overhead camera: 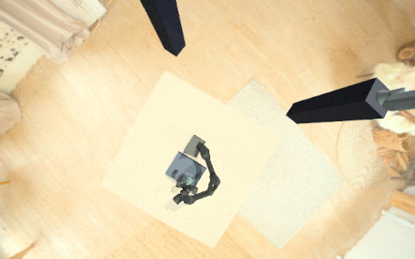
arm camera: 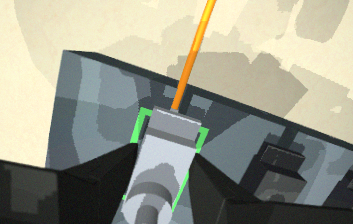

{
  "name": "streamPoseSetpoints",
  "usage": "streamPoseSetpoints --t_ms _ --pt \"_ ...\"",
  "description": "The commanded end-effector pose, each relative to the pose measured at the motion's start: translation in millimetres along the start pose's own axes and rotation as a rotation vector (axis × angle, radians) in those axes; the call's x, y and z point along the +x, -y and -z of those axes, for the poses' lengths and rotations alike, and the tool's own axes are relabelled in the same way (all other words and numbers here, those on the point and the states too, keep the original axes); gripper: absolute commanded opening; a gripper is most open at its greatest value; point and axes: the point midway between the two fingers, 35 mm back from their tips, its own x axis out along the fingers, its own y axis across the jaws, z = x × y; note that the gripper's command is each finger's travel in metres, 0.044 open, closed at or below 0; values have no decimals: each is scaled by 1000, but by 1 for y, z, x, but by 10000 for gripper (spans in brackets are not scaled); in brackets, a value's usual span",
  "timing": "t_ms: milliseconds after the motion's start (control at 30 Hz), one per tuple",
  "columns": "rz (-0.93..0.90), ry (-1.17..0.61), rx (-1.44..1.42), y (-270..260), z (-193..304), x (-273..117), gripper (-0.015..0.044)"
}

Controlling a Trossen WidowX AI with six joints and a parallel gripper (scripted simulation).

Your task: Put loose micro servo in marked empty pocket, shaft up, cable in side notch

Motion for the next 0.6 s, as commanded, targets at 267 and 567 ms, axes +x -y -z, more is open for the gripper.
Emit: streamPoseSetpoints --t_ms 267,567 --pt "-1 9 2 0 1 1 187" --pt "0 8 3 -2 2 -33 187"
